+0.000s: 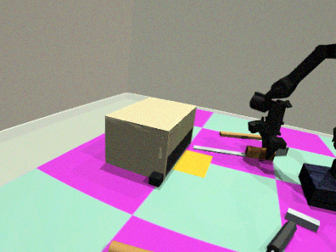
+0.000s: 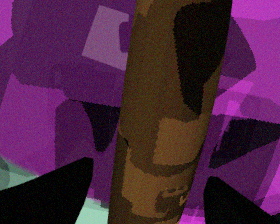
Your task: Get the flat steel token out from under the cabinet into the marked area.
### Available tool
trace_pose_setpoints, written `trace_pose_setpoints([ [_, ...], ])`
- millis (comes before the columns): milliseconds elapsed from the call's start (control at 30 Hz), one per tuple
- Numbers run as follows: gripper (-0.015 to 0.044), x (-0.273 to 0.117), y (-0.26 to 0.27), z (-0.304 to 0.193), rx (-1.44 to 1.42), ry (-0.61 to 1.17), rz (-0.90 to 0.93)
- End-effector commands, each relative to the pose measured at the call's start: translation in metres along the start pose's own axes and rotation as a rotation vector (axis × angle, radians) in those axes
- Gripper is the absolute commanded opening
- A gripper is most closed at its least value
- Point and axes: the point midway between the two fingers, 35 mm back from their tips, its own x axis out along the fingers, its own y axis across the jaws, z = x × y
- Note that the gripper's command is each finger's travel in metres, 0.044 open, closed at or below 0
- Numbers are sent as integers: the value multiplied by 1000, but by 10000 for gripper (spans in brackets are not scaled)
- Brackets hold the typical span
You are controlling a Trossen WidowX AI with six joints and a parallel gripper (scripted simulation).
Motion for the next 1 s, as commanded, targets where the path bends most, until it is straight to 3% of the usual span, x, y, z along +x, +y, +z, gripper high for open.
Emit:
trace_pose_setpoints([
  [0,270,1,0,0,0,-2,1],
  [300,270,5,1,-2,1,-2,1],
  [467,139,2,-1,0,2,-2,-2],
  [733,85,2,-1,0,2,-2,-2],
  [833,6,2,-1,0,2,-2,-2],
  [967,0,2,-1,0,1,-2,-2],
])
